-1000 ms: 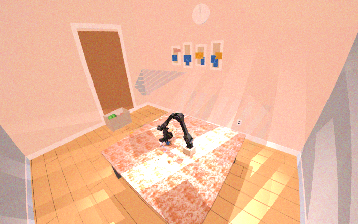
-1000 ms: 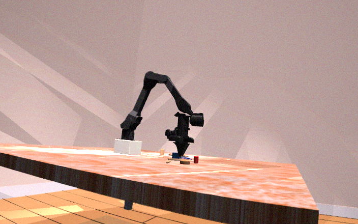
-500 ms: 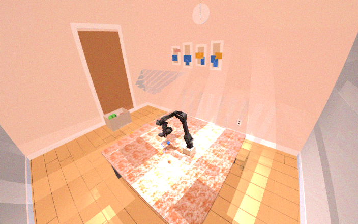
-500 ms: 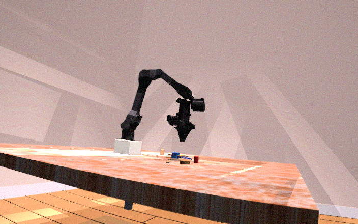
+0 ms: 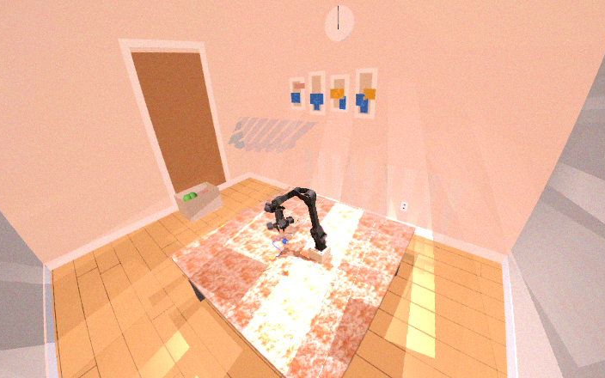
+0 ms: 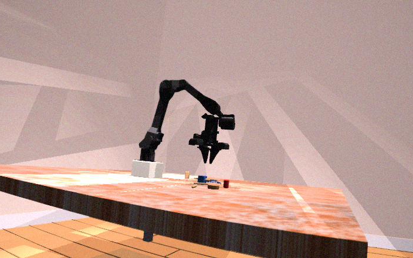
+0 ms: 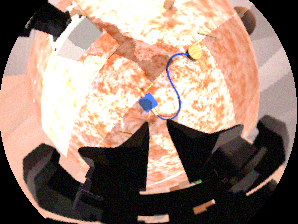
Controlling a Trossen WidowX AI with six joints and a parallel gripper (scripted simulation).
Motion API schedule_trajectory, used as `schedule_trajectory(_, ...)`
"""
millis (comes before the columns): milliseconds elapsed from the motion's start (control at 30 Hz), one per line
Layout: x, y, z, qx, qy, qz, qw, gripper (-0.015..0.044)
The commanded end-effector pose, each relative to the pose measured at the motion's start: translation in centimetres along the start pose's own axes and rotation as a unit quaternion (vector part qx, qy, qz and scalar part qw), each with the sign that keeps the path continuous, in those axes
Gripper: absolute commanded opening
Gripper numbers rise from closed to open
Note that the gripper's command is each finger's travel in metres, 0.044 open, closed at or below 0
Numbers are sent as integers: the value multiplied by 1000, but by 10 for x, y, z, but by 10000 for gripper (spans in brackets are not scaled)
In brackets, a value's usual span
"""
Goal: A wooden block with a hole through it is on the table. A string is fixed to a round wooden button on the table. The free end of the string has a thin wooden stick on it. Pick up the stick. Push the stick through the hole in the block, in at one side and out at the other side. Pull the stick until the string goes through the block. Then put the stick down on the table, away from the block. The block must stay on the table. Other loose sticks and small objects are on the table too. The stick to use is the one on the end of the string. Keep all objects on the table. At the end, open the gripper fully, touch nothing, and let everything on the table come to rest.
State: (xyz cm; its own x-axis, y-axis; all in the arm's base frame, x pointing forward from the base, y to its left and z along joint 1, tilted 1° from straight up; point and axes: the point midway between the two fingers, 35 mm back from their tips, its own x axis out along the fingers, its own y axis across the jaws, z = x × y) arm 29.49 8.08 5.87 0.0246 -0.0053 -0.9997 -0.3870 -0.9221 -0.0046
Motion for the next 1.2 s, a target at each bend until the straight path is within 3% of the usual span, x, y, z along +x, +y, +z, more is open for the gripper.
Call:
schedule_trajectory(0, -4, 6, 11, 351, 4, -6, 937, 124)
schedule_trajectory(100, -4, 9, 16, 471, 3, -7, 882, 124)
schedule_trajectory(600, -3, 17, 28, 753, 1, -7, 657, 124)
schedule_trajectory(1167, -2, 24, 40, 954, -2, -7, 301, 124)
